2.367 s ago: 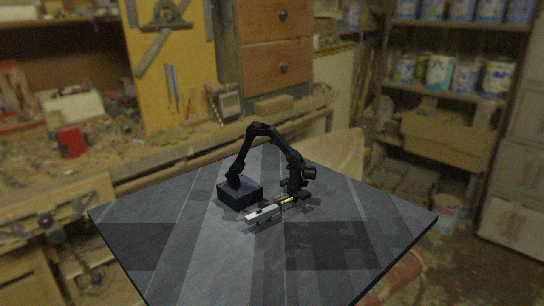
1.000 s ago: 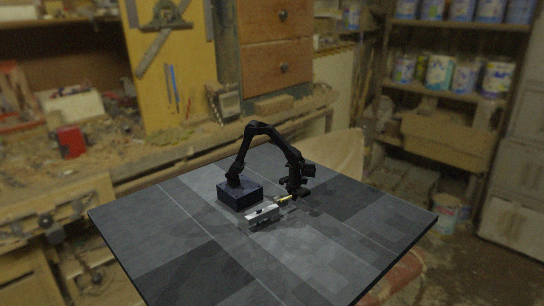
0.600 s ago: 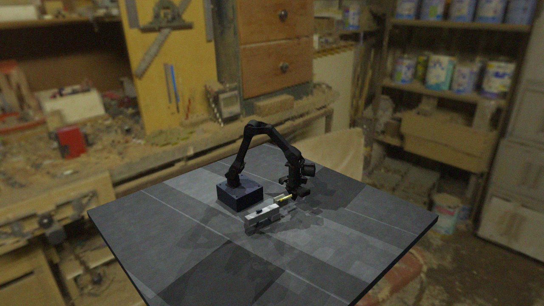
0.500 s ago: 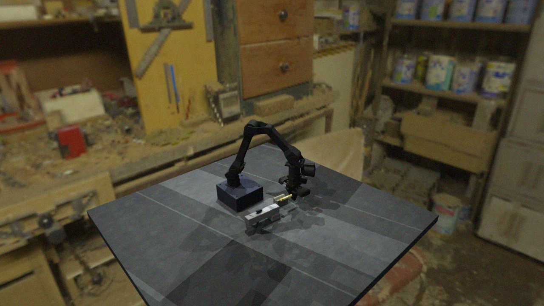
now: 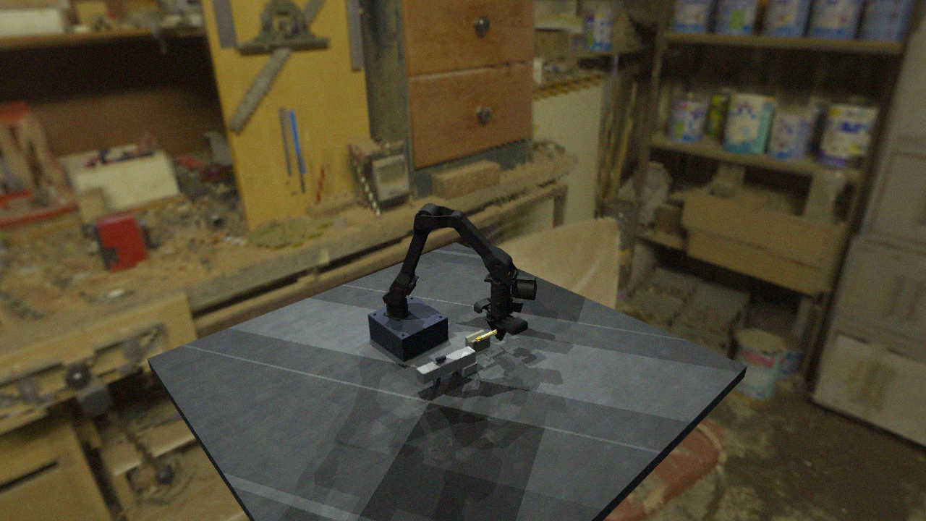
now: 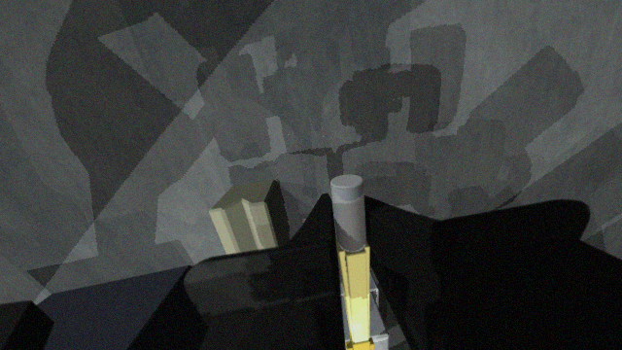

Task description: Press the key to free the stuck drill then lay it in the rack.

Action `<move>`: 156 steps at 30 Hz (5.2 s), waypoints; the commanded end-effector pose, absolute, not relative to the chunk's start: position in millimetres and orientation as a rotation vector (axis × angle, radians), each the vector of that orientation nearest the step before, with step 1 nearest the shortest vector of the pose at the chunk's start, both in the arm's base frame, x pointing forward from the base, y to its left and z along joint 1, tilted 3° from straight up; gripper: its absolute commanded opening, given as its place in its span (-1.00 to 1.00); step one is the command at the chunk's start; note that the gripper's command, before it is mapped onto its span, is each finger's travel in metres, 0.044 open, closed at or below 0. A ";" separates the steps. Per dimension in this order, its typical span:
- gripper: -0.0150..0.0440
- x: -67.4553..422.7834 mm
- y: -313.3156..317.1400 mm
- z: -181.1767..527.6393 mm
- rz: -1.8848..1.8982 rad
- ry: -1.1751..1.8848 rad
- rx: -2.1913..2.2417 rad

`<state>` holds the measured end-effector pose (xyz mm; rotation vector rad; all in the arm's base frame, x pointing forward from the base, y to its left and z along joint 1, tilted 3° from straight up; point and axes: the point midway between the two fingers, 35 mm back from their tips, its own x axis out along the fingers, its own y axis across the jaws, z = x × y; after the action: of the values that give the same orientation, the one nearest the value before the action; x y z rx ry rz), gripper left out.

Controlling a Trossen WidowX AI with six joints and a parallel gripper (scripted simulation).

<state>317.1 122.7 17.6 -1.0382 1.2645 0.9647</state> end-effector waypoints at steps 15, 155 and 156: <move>-0.49 318.3 121.9 22.9 0.956 1.260 -1.039; -0.05 260.8 159.5 -29.1 0.969 1.253 -1.030; 0.04 260.8 159.5 -29.1 0.969 1.253 -1.030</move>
<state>261.7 159.8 -29.4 -1.0288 1.2490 0.9673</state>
